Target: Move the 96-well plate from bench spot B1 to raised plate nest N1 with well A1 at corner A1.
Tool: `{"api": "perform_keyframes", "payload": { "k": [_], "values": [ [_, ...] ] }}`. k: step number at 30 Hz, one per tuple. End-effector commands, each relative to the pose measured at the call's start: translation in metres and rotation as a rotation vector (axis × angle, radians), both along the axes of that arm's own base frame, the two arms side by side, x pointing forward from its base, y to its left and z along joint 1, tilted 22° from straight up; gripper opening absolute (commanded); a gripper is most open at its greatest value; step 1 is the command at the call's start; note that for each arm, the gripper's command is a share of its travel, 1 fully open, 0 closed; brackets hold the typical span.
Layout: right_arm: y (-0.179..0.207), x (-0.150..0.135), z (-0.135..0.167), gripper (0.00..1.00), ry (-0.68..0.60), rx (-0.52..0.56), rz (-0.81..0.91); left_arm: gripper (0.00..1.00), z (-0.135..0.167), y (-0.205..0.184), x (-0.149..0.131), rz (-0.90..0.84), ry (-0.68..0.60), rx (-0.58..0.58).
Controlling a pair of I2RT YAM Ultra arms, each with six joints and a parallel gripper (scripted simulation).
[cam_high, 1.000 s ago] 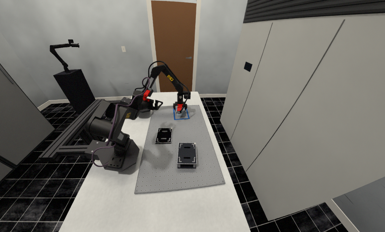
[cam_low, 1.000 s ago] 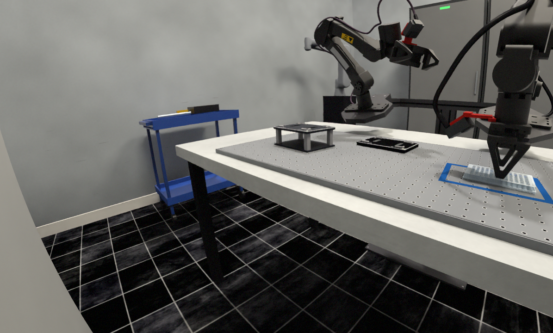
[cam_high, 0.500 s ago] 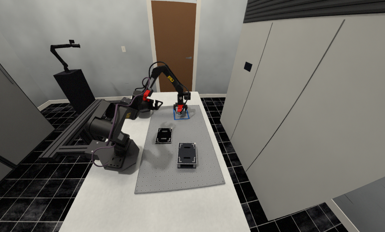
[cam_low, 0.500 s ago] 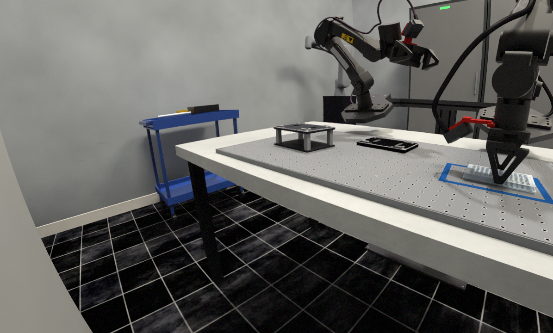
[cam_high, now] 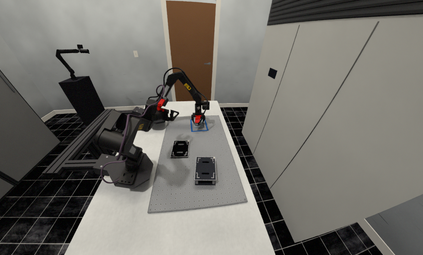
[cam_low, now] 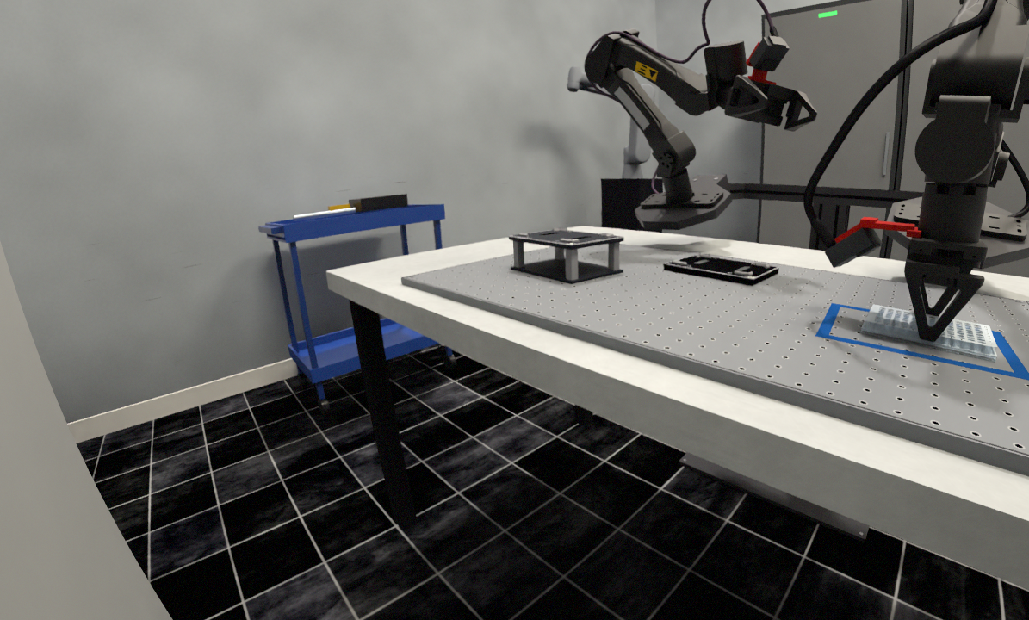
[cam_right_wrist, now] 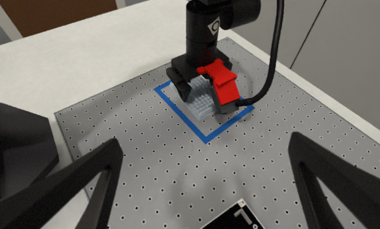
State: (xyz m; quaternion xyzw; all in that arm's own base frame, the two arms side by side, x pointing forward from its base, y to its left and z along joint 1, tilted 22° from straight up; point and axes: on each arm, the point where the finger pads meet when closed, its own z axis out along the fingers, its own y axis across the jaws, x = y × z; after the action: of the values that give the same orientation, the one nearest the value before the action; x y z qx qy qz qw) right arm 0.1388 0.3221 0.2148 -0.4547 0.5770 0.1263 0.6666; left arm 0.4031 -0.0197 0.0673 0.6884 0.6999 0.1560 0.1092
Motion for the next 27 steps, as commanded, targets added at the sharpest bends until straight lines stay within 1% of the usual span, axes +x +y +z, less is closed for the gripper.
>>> {"api": "perform_keyframes", "payload": {
  "k": [1, 3, 4, 6, 7, 10, 15, 18, 23, 27],
  "values": [
    [0.002, -0.004, 0.007, 1.00, -0.009, 0.026, 0.014, 0.82, 0.004, -0.001, 0.002, -0.004, -0.012, -0.006],
    [0.002, -0.004, 0.007, 1.00, -0.009, 0.026, 0.014, 0.79, 0.004, -0.001, 0.002, -0.004, -0.012, -0.006],
    [0.002, -0.004, 0.007, 1.00, -0.009, 0.026, 0.014, 0.67, 0.004, -0.001, 0.002, -0.004, -0.012, -0.006],
    [0.002, -0.004, 0.007, 1.00, -0.009, 0.026, 0.014, 0.67, 0.004, -0.001, 0.002, -0.004, -0.012, -0.006],
    [0.002, -0.004, 0.007, 1.00, -0.009, 0.026, 0.014, 0.79, 0.004, -0.001, 0.002, -0.004, -0.012, -0.006],
    [0.002, -0.004, 0.007, 1.00, -0.009, 0.026, 0.014, 0.79, 0.016, -0.004, 0.000, -0.010, -0.019, -0.015],
    [0.002, -0.004, 0.007, 1.00, -0.009, 0.026, 0.014, 0.79, 0.046, -0.006, -0.013, -0.004, -0.020, -0.010],
    [0.002, -0.004, 0.007, 1.00, -0.009, 0.026, 0.014, 0.79, 0.058, -0.007, -0.018, -0.004, -0.020, -0.010],
    [0.004, -0.006, 0.009, 1.00, -0.002, 0.039, 0.026, 0.79, 0.058, -0.007, -0.018, -0.004, -0.020, -0.010],
    [0.001, 0.007, 0.003, 1.00, 0.034, 0.010, 0.013, 0.79, 0.054, -0.007, -0.018, -0.006, -0.011, -0.008]
  ]
}}
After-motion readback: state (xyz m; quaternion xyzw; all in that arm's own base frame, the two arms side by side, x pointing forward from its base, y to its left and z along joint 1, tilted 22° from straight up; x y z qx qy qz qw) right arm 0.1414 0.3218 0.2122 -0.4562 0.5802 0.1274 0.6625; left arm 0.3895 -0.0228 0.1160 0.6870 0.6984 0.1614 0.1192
